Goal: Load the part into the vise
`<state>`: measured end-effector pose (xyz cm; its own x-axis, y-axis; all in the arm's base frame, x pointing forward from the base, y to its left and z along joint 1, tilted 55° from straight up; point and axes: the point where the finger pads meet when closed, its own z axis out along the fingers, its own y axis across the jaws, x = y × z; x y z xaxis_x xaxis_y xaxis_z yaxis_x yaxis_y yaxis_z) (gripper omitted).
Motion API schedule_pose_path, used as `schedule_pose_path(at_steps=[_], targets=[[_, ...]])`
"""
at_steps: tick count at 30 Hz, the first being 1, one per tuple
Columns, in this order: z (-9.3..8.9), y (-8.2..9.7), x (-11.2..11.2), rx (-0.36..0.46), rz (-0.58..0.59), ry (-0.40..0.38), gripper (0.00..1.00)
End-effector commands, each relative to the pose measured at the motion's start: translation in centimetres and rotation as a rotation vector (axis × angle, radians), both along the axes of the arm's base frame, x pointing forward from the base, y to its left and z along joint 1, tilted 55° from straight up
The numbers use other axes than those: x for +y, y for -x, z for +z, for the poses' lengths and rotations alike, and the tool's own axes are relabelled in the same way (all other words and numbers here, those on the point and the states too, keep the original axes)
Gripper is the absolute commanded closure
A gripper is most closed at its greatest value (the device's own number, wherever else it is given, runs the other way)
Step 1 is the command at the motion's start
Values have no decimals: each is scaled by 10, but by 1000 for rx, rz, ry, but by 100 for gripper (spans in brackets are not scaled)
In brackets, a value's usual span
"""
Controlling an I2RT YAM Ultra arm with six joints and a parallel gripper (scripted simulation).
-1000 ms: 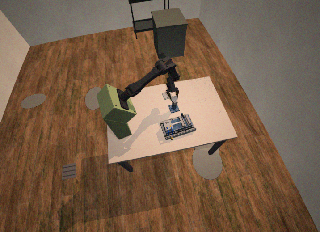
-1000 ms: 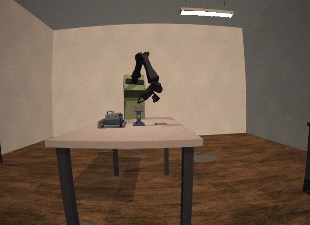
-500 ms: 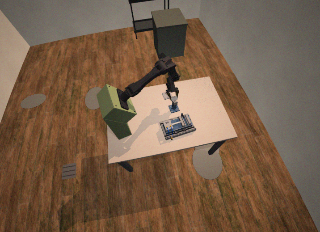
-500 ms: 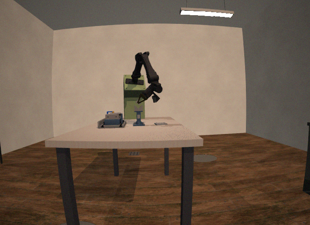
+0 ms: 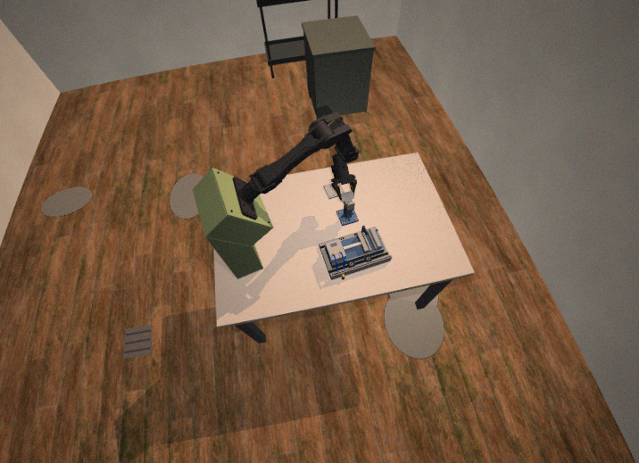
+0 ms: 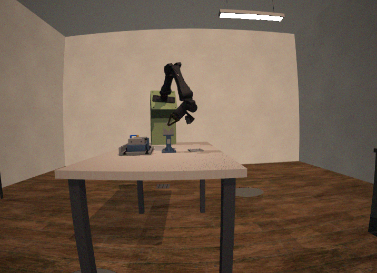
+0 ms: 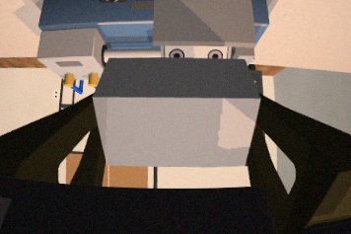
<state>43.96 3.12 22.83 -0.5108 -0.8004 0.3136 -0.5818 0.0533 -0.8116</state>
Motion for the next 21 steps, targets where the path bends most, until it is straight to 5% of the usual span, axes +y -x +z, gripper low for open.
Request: schedule_pose_path(at_steps=[1, 21], targets=[[9, 3, -5, -21, 7, -6, 100], [9, 3, -6, -29, 115, -80, 100]])
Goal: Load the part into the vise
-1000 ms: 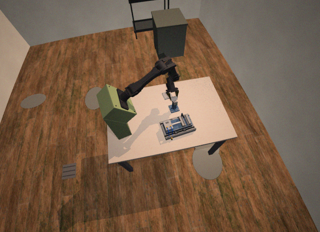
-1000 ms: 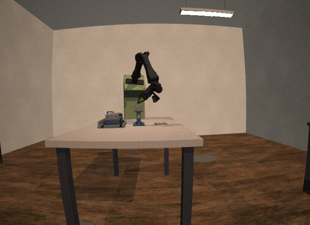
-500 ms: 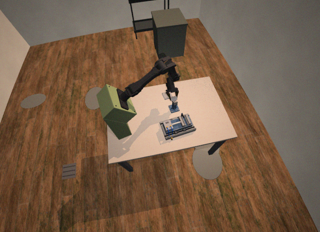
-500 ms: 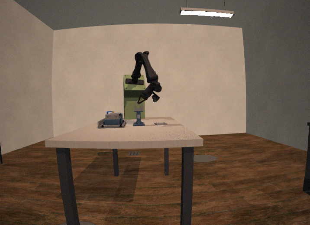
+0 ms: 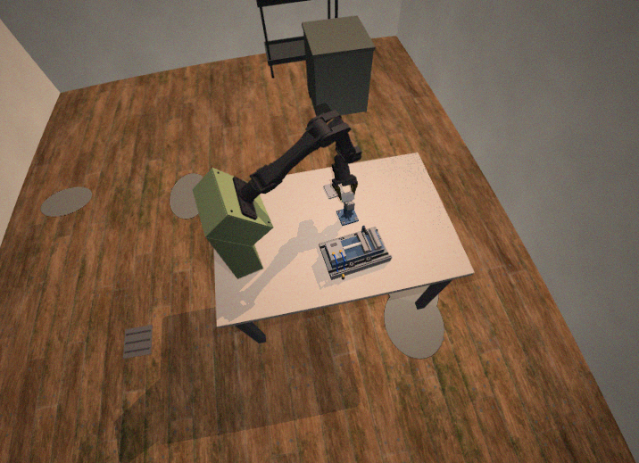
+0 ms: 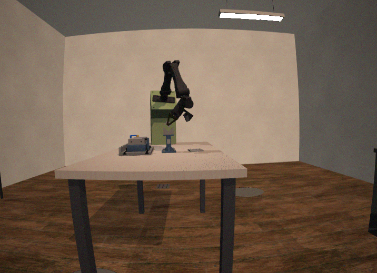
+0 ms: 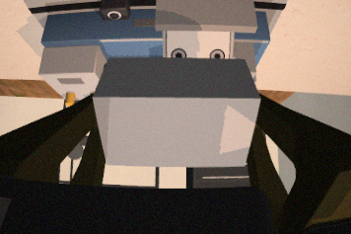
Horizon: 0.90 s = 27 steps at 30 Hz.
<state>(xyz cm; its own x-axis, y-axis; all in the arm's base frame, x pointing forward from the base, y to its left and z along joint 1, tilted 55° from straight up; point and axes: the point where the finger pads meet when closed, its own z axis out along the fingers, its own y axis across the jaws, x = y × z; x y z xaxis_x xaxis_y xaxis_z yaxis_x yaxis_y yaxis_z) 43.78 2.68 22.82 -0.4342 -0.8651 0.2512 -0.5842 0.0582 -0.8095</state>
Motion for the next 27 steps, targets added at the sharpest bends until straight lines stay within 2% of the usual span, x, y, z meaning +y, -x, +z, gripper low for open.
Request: schedule_pose_path(at_steps=[1, 27], targets=[[9, 2, 1, -27, 34, -14, 100], [9, 2, -1, -45, 258, -171, 100]])
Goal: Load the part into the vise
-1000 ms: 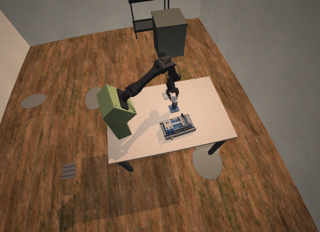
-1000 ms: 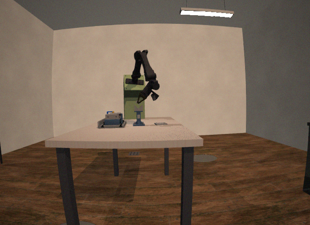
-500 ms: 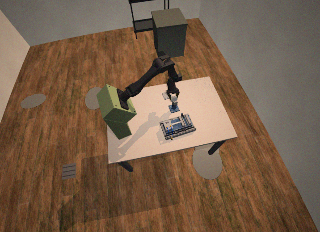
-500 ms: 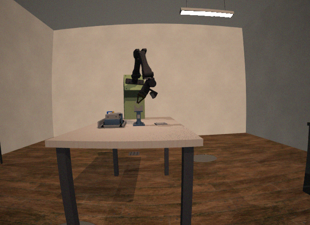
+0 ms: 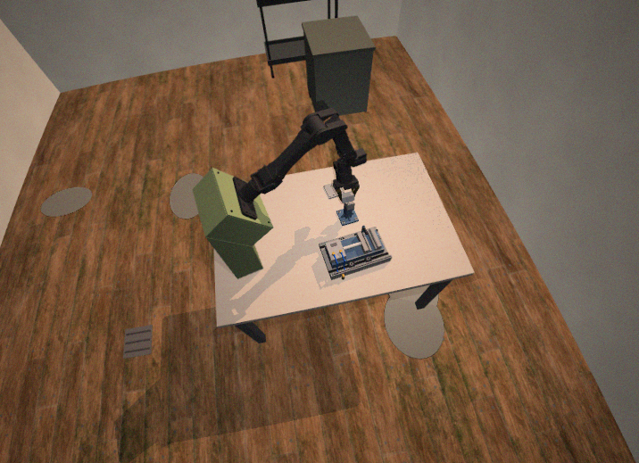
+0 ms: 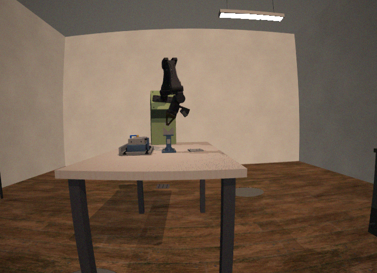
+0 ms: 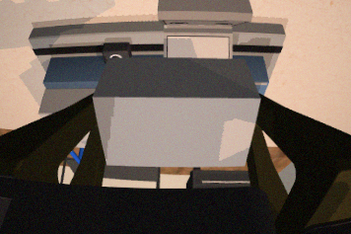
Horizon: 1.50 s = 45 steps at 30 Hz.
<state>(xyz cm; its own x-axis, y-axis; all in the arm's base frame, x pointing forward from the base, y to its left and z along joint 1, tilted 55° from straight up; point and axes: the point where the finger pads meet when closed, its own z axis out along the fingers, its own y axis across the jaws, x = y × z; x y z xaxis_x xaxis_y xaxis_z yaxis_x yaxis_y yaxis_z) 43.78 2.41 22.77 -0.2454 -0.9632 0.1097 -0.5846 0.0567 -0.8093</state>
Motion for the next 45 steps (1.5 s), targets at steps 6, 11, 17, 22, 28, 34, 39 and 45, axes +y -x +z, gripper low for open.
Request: schedule_pose_path(at_steps=[6, 11, 17, 22, 28, 34, 39, 45], targets=[[10, 2, 2, -35, 93, -56, 100], [10, 2, 2, -38, 128, -80, 100], [11, 2, 2, -44, 175, -112, 100], [10, 2, 2, -45, 209, -135, 100], [10, 2, 2, -46, 232, -151, 100], [10, 2, 2, -46, 261, -171, 100], [15, 0, 2, -60, 280, -182, 100], [10, 2, 2, -46, 288, -190, 100]])
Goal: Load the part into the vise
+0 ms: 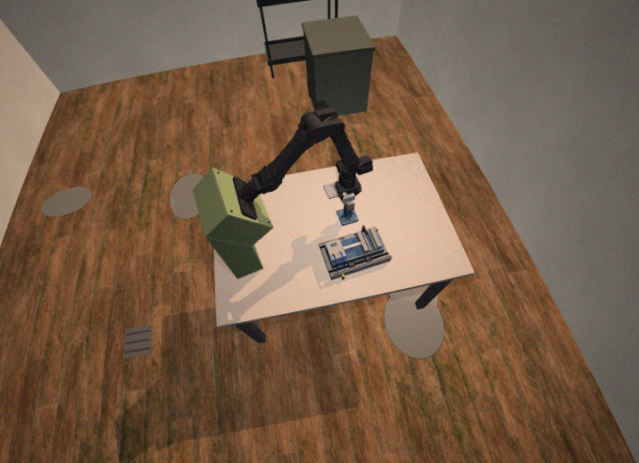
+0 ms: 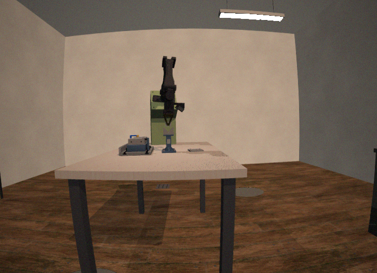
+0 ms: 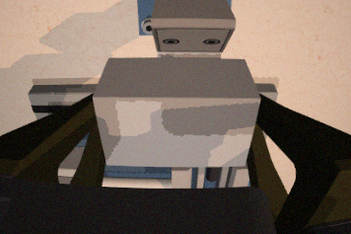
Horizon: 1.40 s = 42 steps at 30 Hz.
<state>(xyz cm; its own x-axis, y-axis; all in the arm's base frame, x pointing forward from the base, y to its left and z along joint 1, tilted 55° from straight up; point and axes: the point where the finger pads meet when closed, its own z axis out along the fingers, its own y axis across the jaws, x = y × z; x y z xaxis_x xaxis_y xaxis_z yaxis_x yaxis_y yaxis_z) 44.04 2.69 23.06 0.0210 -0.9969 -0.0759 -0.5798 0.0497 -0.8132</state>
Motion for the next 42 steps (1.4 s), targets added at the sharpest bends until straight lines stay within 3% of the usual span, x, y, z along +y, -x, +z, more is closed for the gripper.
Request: schedule_pose_path(at_steps=[1, 42], targets=[[7, 5, -1, -23, 19, -10, 100], [6, 5, 1, -24, 34, -18, 100]])
